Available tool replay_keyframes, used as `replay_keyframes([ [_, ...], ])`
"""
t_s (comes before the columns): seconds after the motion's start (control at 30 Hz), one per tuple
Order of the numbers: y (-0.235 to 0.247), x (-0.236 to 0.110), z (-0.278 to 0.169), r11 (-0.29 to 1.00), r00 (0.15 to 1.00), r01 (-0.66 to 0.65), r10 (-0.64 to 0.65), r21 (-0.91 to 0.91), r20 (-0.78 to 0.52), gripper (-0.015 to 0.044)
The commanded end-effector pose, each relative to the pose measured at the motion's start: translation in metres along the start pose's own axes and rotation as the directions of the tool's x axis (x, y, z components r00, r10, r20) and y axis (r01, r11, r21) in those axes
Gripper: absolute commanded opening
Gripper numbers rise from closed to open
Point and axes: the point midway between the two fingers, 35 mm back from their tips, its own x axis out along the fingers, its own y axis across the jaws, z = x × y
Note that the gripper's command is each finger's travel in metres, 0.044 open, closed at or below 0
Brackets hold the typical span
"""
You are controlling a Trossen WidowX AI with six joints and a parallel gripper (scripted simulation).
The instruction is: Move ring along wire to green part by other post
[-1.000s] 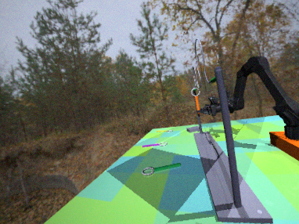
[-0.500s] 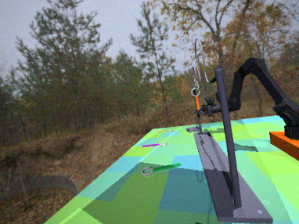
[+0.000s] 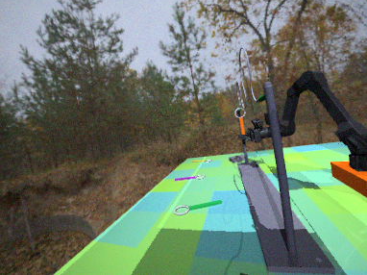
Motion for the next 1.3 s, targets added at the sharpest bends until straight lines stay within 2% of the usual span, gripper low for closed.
replay_keyframes([
  [0.0, -0.001, 0.001, 0.002, 1.0, 1.0, 0.004, -0.004, -0.002, 0.004, 0.016],
  [0.33, -0.001, 0.001, 0.002, 1.0, 1.0, 0.004, -0.004, -0.002, 0.004, 0.016],
  [0.5, 0.0, 0.0, 0.0, 1.0, 1.0, 0.0, 0.0, 0.0, 0.0, 0.0029],
  [0.57, 0.0, 0.0, 0.0, 1.0, 1.0, 0.0, 0.0, 0.0, 0.0, 0.0015],
  [0.77, 0.0, 0.0, 0.0, 1.0, 1.0, 0.0, 0.0, 0.0, 0.0, -0.0142],
  [1.27, 0.0, 0.0, 0.016, 1.0, 1.0, 0.003, -0.003, -0.003, 0.001, -0.015],
])
